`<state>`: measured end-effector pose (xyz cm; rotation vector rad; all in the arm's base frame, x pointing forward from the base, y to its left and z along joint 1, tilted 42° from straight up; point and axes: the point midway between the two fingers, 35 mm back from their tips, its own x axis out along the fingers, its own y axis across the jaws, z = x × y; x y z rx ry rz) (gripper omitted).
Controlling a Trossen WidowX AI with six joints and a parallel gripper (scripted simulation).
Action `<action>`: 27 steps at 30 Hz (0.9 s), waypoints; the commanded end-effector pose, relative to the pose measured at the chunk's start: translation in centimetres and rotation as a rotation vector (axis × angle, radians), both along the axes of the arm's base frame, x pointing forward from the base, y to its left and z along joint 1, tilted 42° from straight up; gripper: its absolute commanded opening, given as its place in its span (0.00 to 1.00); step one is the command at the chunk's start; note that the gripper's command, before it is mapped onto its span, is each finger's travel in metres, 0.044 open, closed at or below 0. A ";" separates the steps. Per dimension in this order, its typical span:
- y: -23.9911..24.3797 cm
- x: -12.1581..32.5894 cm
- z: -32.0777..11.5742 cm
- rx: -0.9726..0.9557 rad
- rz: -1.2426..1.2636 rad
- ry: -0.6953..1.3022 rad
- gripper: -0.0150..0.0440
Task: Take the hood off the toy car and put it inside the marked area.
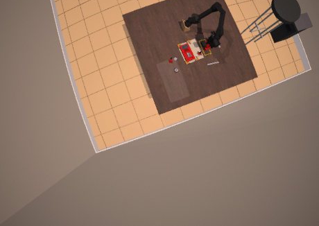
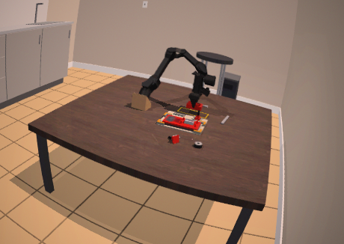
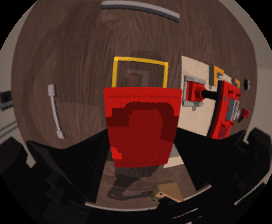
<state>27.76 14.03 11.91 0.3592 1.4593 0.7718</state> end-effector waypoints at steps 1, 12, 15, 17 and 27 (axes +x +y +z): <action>0.2 -0.1 -0.2 0.004 -0.005 0.004 0.25; 0.6 -0.2 -0.6 0.005 -0.005 0.004 0.25; 0.8 -0.2 -0.7 0.005 -0.005 0.004 0.25; 0.8 -0.2 -0.8 0.006 -0.005 0.004 0.25; 1.1 -0.3 -1.1 0.006 -0.005 0.005 0.25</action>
